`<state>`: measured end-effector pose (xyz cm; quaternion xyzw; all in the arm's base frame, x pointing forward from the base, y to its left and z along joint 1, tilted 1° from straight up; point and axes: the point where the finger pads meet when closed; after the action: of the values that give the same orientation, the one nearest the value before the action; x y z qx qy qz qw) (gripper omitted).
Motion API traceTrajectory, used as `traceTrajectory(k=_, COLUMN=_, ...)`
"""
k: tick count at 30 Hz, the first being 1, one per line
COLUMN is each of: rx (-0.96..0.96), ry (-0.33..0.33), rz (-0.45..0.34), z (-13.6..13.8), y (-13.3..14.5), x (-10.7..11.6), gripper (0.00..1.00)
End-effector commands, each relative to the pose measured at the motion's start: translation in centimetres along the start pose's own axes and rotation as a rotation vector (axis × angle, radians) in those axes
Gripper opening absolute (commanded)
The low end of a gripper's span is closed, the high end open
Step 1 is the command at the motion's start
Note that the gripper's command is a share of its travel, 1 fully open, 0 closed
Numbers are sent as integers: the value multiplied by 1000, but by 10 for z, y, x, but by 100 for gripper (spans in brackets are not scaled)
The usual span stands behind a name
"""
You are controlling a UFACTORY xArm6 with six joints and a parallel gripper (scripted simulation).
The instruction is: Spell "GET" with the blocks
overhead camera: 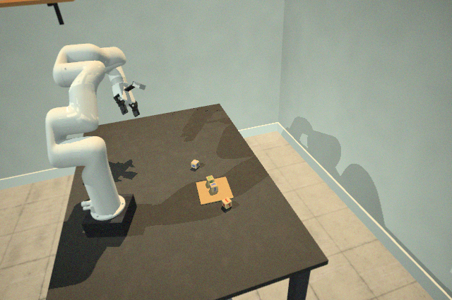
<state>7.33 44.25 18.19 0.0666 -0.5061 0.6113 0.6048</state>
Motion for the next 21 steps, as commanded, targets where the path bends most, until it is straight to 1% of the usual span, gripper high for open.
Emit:
traceTrajectory(k=1, rx=-1, ry=-4, rz=-2, z=0, y=-1, x=2, gripper=100)
traceTrajectory(k=18, rx=-2, ry=-4, rz=-2, z=0, y=-1, x=1, gripper=100)
traceTrajectory(k=20, rx=-22, ry=-11, rz=2, z=-5, y=-7, x=-3, gripper=100)
traceTrajectory(k=21, rx=-47, ry=-21, rz=8, z=-11, y=-15, x=-8, gripper=100)
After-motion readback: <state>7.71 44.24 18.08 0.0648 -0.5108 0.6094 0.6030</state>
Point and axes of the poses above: the point where the finger pads meet when closed, its own x axis back along the fingers, its own z axis across the jaws, y = z × x, and after that the axes turned 8 degrees about -x, right-handed
